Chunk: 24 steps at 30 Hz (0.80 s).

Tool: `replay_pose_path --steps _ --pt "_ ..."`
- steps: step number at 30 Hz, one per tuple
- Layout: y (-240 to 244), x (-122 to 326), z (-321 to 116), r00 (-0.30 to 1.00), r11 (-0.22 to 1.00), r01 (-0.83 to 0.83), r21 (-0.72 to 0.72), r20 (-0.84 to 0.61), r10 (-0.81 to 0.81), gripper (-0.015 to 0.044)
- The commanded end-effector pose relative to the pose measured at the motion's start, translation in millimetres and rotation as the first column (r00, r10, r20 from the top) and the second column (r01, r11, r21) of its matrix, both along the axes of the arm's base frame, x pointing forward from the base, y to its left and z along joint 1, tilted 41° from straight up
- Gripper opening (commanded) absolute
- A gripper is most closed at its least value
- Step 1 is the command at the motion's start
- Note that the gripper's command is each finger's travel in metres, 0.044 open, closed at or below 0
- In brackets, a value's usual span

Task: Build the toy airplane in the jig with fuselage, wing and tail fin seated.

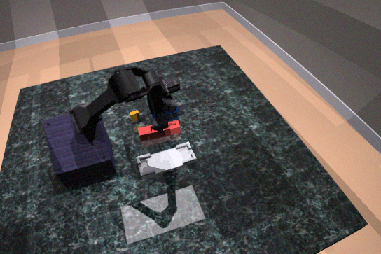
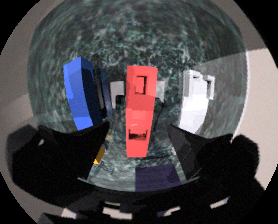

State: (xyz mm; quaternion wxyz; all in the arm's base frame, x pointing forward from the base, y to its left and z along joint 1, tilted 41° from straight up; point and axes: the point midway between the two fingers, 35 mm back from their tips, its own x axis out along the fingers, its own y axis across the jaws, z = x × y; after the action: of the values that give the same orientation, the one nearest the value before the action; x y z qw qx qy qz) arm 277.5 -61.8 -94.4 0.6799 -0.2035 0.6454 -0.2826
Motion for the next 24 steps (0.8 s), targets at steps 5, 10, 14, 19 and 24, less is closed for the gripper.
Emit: replay_pose_path --steps 5,10,14,19,24 --pt "-9.9 -3.1 -11.9 1.000 1.000 0.000 -0.005 -0.014 0.000 0.0440" --pt "-15.4 -3.2 -18.1 1.000 1.000 0.000 -0.005 -0.014 0.000 0.0440" --pt "-19.7 -3.4 -23.0 1.000 1.000 0.000 -0.006 -0.014 0.000 0.0440" --pt "-25.2 -3.8 -29.1 1.000 1.000 0.001 -0.006 -0.014 -0.001 0.0440" --pt "-30.7 -4.6 -35.0 1.000 1.000 0.000 -0.008 -0.015 -0.001 0.0440"
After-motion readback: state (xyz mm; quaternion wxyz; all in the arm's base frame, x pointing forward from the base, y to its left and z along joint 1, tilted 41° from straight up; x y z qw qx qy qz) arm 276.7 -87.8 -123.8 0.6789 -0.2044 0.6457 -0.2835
